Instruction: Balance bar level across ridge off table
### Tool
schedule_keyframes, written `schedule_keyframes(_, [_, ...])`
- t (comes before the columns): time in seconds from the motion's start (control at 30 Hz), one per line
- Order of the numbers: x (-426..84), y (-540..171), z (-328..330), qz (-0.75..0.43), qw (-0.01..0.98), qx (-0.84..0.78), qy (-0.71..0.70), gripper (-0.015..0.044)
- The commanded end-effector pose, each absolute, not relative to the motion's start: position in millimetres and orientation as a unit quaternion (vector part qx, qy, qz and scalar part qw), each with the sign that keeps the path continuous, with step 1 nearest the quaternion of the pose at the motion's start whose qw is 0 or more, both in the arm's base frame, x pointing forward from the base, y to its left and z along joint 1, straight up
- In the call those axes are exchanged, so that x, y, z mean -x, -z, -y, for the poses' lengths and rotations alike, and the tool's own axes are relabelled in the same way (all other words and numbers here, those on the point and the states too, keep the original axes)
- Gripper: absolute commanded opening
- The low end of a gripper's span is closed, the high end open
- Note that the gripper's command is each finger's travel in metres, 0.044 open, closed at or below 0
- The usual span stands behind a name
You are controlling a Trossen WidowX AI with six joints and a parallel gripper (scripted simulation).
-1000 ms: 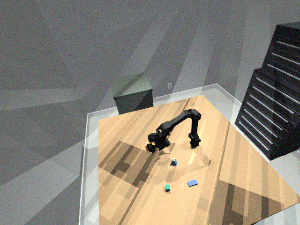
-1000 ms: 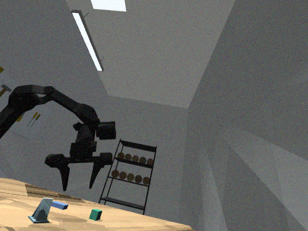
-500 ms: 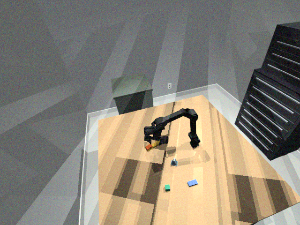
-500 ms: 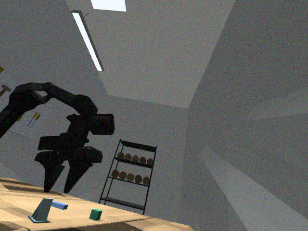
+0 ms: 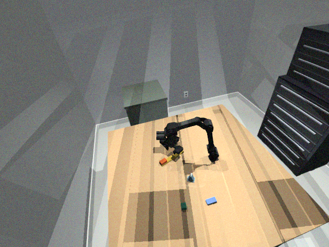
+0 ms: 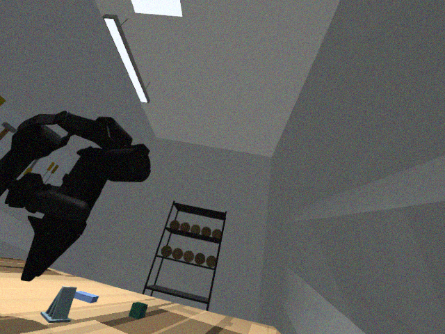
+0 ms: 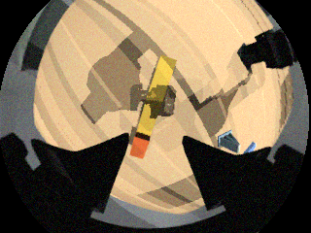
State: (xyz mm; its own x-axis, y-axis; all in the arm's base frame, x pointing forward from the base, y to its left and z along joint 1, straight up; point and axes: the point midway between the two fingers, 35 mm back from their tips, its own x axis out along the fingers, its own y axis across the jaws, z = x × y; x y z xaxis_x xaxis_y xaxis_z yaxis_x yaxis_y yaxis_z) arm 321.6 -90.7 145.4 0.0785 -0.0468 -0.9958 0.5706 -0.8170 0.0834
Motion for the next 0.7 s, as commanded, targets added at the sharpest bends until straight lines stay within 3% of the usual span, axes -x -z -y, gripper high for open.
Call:
schedule_keyframes(0.0, [-315.4,-143.7,104.0,-0.151,0.176,-0.703,0.673,0.0315])
schedule_keyframes(0.3, [-310.4,-139.8,113.9,-0.122,0.134,-0.706,0.685,0.0315])
schedule_keyframes(0.67, [-312.0,-77.0,114.4,-0.122,0.134,-0.706,0.685,0.0315])
